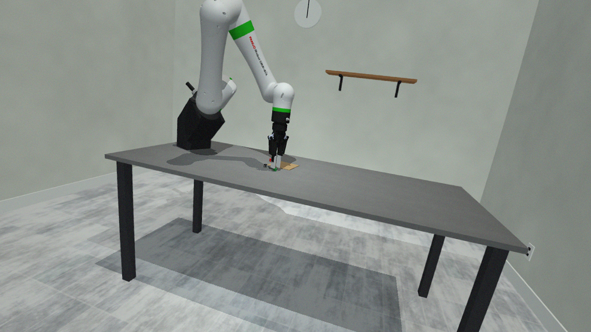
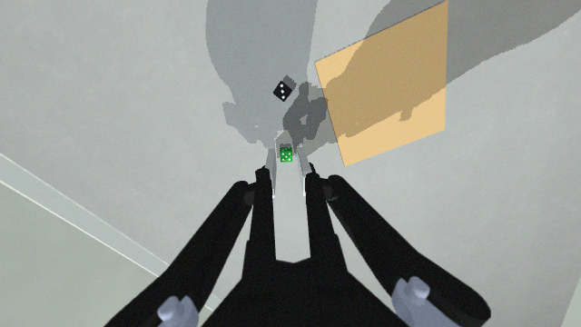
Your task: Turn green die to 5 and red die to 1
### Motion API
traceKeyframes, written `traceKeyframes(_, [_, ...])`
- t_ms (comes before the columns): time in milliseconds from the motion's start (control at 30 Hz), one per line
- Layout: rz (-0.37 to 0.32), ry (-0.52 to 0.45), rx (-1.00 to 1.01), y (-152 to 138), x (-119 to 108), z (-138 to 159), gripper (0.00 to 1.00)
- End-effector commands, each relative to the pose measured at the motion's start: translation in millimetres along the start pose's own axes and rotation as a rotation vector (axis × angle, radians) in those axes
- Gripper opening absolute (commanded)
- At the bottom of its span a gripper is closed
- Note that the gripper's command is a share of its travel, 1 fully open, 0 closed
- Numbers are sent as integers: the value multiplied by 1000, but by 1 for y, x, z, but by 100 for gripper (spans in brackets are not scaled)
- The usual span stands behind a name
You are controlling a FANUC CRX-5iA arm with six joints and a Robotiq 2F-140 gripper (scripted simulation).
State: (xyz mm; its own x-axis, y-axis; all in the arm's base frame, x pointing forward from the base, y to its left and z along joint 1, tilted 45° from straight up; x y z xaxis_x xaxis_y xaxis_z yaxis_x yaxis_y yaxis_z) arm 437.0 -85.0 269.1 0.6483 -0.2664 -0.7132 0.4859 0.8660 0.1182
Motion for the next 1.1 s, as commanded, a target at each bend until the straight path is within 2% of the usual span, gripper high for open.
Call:
traceKeyframes(0, [0, 0, 0, 0, 4, 0, 19])
traceKeyframes(367, [0, 0, 0, 0, 16, 0, 19])
traceKeyframes(1067, [0, 0, 0, 0, 16, 0, 19])
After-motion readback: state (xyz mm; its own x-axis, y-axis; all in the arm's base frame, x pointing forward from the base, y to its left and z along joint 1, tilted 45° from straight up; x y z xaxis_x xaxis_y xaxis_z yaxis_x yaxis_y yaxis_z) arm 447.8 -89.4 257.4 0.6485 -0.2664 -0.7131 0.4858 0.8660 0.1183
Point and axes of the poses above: the point where the finger pads meet when closed, its own x axis out along the fingers, its own y axis across the jaws, z = x × y, the point moved 9 cm from there along -x, back along the fingers, and after that the axes turned 5 degrees about x, right-handed, at the moved point
